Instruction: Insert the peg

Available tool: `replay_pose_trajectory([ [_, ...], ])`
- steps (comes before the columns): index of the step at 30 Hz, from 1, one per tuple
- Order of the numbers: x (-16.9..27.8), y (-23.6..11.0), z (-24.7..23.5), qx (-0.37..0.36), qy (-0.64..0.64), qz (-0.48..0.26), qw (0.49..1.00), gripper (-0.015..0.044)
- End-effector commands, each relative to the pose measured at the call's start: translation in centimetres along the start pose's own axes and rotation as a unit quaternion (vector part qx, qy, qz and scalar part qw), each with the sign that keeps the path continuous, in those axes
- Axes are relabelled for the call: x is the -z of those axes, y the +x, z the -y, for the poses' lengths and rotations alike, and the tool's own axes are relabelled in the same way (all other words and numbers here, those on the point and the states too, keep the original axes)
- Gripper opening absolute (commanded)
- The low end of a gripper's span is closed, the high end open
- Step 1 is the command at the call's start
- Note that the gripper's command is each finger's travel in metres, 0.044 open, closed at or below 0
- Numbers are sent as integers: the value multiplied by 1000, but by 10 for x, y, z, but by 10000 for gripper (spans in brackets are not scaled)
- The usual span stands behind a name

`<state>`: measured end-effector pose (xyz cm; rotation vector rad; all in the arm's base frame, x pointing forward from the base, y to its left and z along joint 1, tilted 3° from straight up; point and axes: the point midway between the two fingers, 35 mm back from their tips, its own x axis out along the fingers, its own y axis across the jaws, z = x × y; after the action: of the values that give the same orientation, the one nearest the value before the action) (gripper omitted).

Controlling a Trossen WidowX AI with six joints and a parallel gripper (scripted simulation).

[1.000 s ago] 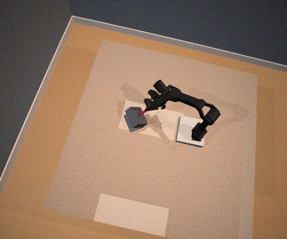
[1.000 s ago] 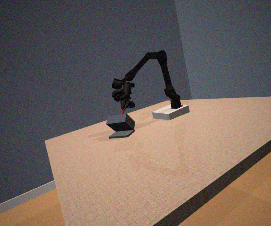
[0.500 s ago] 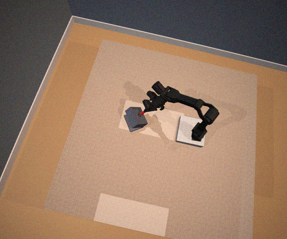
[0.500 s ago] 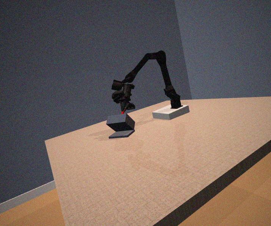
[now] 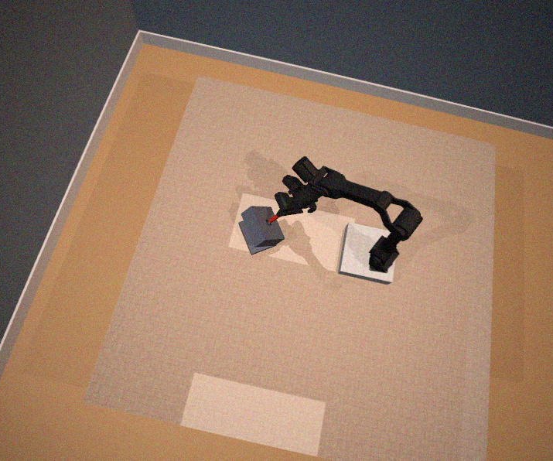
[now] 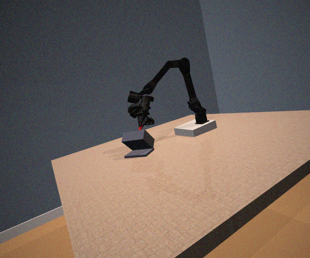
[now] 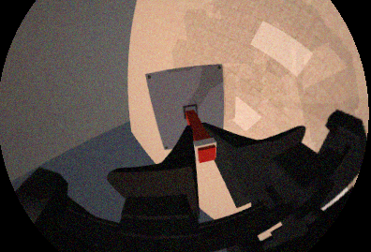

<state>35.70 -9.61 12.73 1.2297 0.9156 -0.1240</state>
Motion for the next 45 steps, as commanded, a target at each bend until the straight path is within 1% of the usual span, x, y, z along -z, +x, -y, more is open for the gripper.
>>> replay_pose_trajectory([
  [1,0,2,1,0,0,0,1000,0],
  [45,0,28,2,-1,0,0,1000,0],
])
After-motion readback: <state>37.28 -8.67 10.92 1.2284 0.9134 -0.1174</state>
